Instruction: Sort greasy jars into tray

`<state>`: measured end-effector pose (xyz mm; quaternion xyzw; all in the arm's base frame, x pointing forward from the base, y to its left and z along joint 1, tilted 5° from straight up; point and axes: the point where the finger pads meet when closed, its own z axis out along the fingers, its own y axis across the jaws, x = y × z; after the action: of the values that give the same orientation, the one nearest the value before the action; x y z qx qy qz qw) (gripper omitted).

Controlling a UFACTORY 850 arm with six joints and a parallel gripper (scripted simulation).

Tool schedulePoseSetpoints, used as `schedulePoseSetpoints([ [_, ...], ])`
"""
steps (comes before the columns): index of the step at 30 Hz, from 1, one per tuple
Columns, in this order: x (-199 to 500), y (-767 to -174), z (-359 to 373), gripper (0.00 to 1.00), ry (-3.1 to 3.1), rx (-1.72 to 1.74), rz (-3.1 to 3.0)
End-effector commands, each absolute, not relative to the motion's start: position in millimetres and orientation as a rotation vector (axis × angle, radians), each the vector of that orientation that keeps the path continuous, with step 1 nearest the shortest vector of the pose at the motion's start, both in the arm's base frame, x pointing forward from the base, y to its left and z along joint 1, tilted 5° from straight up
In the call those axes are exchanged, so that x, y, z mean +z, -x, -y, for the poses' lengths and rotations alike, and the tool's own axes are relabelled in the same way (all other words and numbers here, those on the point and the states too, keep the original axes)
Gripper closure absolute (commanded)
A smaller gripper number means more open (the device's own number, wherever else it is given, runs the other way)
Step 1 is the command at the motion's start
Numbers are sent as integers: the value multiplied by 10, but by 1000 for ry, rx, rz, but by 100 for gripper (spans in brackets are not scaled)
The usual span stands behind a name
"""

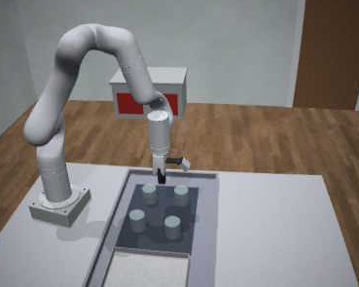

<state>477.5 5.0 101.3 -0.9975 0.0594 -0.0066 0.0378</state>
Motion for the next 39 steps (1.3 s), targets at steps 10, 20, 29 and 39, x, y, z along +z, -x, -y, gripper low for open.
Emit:
schedulePoseSetpoints([
  [10, 960, -4522, 827, 100, 3058, -25, -181],
  [20, 915, -4359, 1367, 100, 3058, -25, -181],
  [29, 534, -4367, 1338, 100, 3058, -25, -181],
  [39, 153, -4375, 1309, 100, 3058, -25, -181],
])
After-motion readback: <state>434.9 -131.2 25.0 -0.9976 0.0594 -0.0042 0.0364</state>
